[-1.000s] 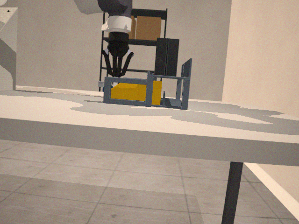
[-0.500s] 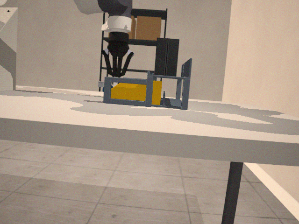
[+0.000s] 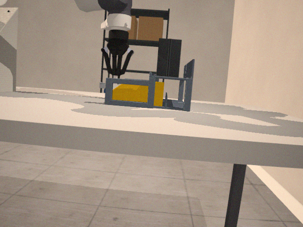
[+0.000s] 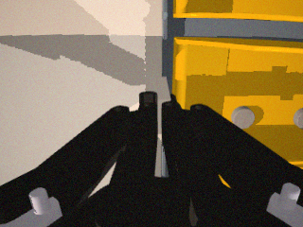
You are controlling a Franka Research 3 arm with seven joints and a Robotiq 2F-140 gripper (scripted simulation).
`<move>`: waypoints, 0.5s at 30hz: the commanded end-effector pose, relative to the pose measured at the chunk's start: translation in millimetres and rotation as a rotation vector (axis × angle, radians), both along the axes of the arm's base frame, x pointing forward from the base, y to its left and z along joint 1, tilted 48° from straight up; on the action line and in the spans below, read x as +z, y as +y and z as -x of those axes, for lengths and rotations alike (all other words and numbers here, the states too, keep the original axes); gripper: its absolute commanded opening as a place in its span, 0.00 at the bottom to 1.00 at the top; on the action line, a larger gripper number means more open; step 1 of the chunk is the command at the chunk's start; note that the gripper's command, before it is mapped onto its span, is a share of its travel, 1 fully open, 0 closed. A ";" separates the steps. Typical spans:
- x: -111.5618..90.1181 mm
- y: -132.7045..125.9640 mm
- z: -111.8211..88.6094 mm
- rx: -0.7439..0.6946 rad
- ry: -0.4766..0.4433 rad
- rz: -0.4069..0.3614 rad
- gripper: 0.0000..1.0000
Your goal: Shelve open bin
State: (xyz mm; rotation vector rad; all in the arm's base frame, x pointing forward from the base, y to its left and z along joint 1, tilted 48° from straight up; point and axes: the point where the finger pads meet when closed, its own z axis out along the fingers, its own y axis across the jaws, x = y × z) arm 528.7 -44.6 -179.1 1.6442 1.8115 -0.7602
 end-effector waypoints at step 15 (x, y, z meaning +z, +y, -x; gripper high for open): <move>8.6 9.0 12.3 -0.007 -0.005 0.001 0.00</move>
